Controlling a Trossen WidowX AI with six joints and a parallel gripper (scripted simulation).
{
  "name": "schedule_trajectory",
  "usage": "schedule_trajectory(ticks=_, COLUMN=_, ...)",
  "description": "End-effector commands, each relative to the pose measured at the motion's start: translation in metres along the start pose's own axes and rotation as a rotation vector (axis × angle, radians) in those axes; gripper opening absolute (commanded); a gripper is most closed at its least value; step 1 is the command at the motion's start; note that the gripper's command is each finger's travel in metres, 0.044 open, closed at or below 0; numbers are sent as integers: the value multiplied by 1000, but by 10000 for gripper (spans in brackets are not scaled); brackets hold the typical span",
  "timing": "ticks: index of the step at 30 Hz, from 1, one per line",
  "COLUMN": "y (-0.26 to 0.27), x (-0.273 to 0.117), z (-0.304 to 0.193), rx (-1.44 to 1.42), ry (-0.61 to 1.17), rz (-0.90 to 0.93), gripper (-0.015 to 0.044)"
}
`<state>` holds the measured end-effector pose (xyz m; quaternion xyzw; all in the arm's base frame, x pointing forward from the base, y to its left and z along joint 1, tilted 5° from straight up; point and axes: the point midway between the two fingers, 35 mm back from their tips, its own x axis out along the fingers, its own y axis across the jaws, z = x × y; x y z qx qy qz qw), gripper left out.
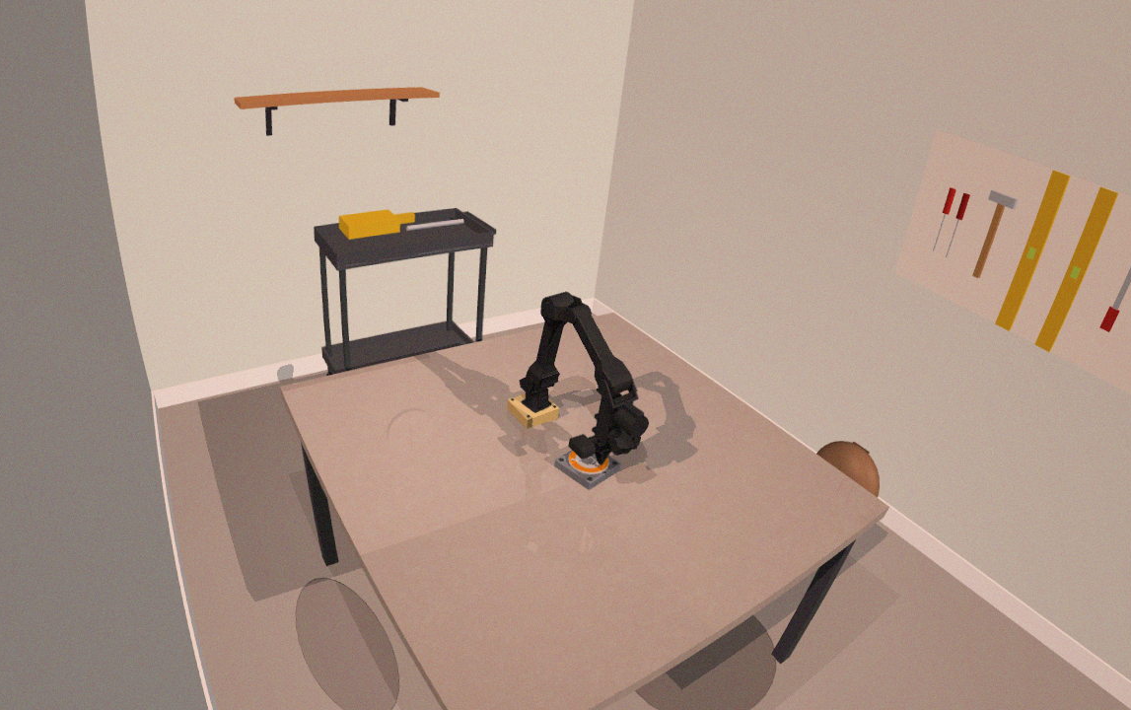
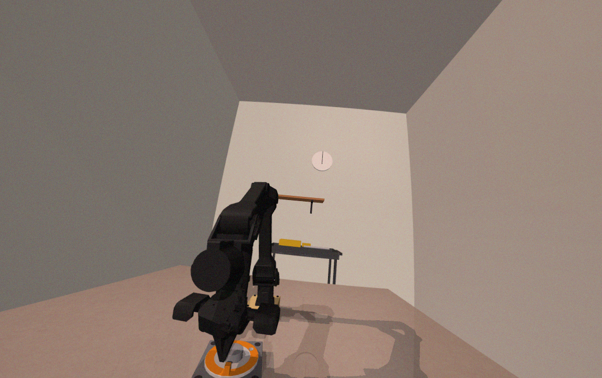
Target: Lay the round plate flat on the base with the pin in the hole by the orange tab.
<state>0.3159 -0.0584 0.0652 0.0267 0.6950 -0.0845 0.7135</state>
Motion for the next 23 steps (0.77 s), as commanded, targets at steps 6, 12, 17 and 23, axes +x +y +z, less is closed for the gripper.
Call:
schedule_trajectory(ticks=6, y=0, x=-40, z=-1, rx=5, ry=-17, rz=2, gripper=0)
schedule_trajectory(ticks=12, y=0, x=-31, z=0, rx=1, ry=-14, rz=0, gripper=0)
schedule_trajectory(ticks=17, y=0, x=-31, z=0, rx=1, ry=-14, rz=0, gripper=0)
schedule_trajectory(ticks=23, y=0, x=-31, z=0, rx=1, ry=-14, rz=0, gripper=0)
